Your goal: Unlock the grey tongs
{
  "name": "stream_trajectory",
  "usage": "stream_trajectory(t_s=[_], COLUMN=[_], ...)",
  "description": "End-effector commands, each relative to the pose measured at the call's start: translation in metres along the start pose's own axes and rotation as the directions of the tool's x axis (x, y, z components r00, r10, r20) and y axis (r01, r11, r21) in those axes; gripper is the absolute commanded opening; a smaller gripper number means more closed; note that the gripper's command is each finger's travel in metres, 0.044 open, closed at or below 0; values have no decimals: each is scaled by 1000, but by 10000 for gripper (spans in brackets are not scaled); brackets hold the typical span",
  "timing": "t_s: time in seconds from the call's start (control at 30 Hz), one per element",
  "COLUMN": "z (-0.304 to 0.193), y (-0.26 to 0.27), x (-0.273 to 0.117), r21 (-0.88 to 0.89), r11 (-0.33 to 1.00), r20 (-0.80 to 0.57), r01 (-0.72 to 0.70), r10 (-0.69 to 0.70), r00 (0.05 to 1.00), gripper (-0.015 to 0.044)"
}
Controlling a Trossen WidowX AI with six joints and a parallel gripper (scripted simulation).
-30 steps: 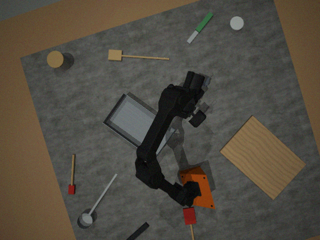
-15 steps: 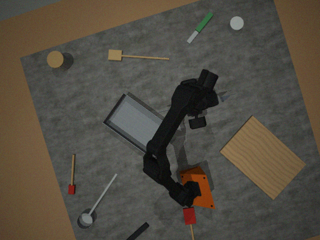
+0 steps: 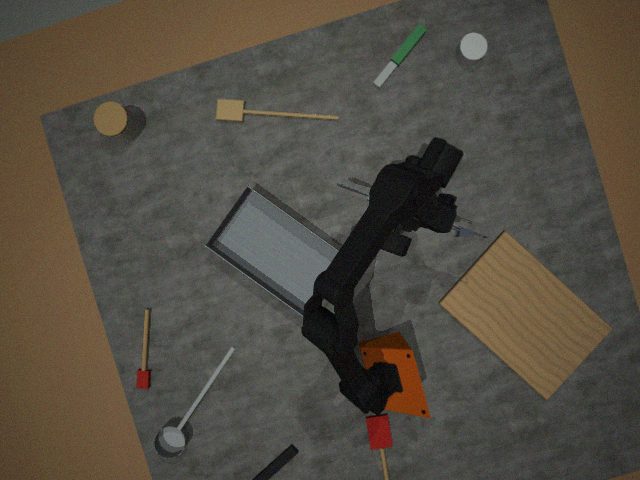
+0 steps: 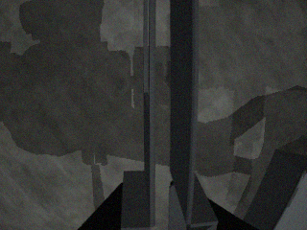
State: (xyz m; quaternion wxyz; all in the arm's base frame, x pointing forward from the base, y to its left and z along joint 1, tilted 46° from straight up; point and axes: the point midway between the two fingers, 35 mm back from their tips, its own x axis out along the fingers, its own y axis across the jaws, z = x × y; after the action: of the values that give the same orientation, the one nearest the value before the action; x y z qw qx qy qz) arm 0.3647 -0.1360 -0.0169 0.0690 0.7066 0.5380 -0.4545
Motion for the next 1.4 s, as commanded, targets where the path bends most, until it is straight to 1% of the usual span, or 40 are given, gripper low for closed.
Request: stream_trajectory(t_s=[0.0,0.2,0.4,0.7,0.87,0.93,1.2,1.37], z=[12,26,40,61,73,76,78,103], y=[5,10,14,20,22,23,23,24], x=[-2,-1,1,4,6,7,7,1], r21=[172,393,594,832,923,941,942,920], r11=[985,919,805,555,386,339,336,391], r20=[1,-1,-4,-9,-13,-14,-14,-10], r01=[-7,-4,0,9,13,14,14,4], r10=[7,5,2,-1,-4,-4,-3,14], r00=[1000,1000,1000,1000,1000,1000,1000,1000], gripper=[-150,-150,-150,-150,-150,-150,-150,-150])
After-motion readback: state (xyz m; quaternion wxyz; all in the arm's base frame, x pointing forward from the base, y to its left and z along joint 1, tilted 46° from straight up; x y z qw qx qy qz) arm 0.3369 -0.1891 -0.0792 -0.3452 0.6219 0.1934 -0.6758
